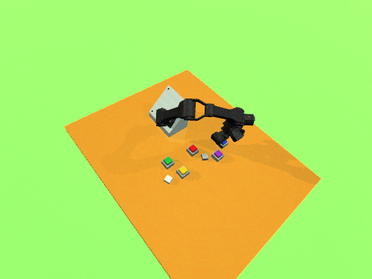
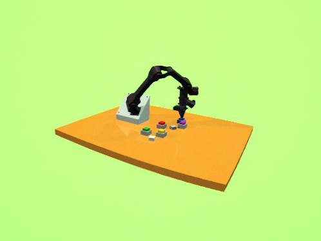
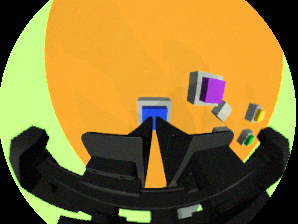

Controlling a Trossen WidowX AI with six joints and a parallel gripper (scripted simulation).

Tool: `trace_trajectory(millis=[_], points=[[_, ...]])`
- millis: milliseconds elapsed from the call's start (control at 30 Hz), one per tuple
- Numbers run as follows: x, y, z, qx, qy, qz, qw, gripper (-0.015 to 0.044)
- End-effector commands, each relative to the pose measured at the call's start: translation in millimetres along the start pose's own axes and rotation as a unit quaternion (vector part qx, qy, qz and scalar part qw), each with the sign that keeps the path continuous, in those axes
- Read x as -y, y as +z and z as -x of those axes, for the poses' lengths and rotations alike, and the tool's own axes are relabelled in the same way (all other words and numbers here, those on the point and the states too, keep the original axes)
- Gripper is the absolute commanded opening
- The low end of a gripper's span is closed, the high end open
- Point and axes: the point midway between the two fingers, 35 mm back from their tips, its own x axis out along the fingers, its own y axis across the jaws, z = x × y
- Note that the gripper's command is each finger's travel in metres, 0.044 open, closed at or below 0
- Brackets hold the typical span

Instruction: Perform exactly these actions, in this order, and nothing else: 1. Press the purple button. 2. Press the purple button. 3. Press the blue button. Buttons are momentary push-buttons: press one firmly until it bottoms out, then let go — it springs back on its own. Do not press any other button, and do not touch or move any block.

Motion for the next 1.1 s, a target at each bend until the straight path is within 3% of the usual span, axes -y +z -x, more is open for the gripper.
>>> trace_trajectory(millis=[0, 567, 700, 833, 1067], points=[[1, -1, -6, -0.001, -0.005, 0.005, 1.0, 0.002], [1, -1, -6, -0.001, -0.005, 0.005, 1.0, 0.002], [0, -1, 26, -0.001, -0.004, 0.005, 1.0, 0.002], [0, -1, 29, -0.001, -0.004, 0.005, 1.0, 0.002], [-29, -24, 89, -0.002, -0.001, 0.006, 1.0, 0.0204]])
